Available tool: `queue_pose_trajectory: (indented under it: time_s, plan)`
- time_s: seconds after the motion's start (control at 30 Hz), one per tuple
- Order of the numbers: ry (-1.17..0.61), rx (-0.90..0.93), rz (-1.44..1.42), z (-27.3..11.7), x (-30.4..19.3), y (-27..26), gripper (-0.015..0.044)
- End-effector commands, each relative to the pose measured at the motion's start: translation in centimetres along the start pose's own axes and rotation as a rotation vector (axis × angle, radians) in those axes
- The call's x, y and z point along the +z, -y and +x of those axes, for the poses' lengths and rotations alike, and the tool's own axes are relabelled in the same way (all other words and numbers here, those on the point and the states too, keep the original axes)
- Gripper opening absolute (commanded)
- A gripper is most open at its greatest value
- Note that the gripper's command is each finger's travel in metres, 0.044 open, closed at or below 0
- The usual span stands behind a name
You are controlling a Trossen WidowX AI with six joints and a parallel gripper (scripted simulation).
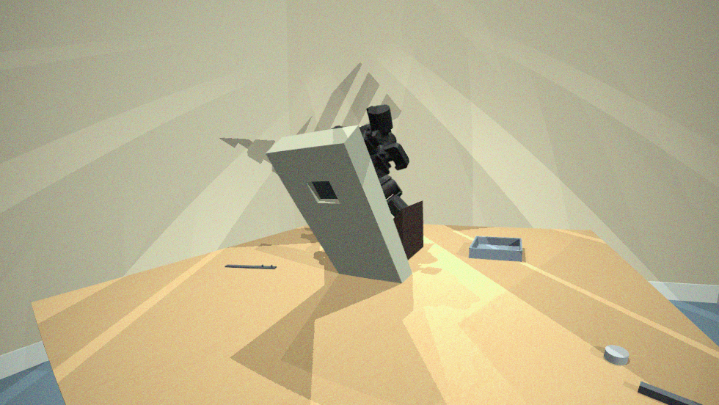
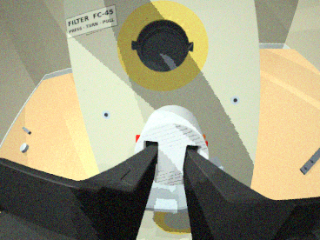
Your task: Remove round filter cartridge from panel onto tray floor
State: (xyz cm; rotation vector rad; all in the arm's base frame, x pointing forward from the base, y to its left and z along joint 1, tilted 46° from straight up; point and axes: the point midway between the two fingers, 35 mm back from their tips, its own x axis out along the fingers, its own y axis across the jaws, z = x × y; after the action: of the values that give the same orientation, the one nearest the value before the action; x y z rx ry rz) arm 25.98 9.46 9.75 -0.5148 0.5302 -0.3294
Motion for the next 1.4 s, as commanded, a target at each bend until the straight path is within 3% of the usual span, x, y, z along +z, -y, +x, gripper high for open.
queue_pose_trajectory:
  time_s: [0.0, 0.27, 0.5, 0.63, 1.07, 1.23, 1.37]
  plan:
    - [0.002, 0.001, 0.004, 0.0, 0.2, 0.0, 0.0092]
    - [0.005, 0.002, 0.004, 0.0, -0.3, 0.1, 0.0092]
    - [0.005, 0.003, 0.005, -0.9, 6.3, -1.6, 0.0092]
    - [0.005, 0.003, 0.005, -1.0, 7.0, -1.7, 0.0092]
    - [0.006, 0.009, 0.008, -5.4, 12.3, -3.1, 0.0433]
    - [-0.170, -0.012, -0.112, -3.1, 7.4, -2.4, 0.0305]
    - [-0.390, -0.045, -0.227, -1.5, 1.7, -0.7, 0.0305]
